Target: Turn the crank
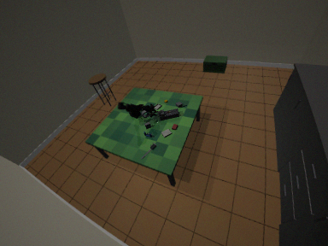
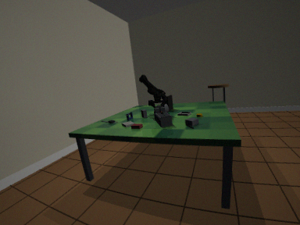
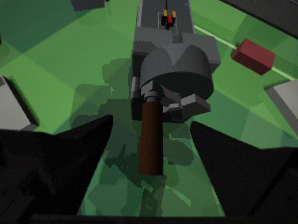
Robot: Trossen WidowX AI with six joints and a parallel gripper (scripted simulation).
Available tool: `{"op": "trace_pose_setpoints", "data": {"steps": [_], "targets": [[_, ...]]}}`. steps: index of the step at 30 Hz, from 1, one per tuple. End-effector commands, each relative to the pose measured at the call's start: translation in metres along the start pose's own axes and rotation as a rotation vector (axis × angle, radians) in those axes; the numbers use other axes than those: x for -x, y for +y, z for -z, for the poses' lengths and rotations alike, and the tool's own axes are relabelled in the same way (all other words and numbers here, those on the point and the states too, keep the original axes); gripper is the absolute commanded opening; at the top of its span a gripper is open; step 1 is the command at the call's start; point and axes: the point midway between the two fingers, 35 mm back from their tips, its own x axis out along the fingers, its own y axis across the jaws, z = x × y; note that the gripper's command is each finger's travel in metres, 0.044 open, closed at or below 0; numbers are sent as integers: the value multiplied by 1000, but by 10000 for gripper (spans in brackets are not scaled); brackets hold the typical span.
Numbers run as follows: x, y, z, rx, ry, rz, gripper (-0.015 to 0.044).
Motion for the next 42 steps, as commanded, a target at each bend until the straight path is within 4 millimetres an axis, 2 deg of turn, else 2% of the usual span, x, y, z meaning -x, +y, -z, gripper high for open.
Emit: {"op": "trace_pose_setpoints", "data": {"steps": [1, 12, 42], "targets": [[-2, 3, 2, 6, 4, -10, 282], [-2, 3, 2, 6, 4, -10, 0], [8, -9, -7, 6, 4, -10, 0]]}}
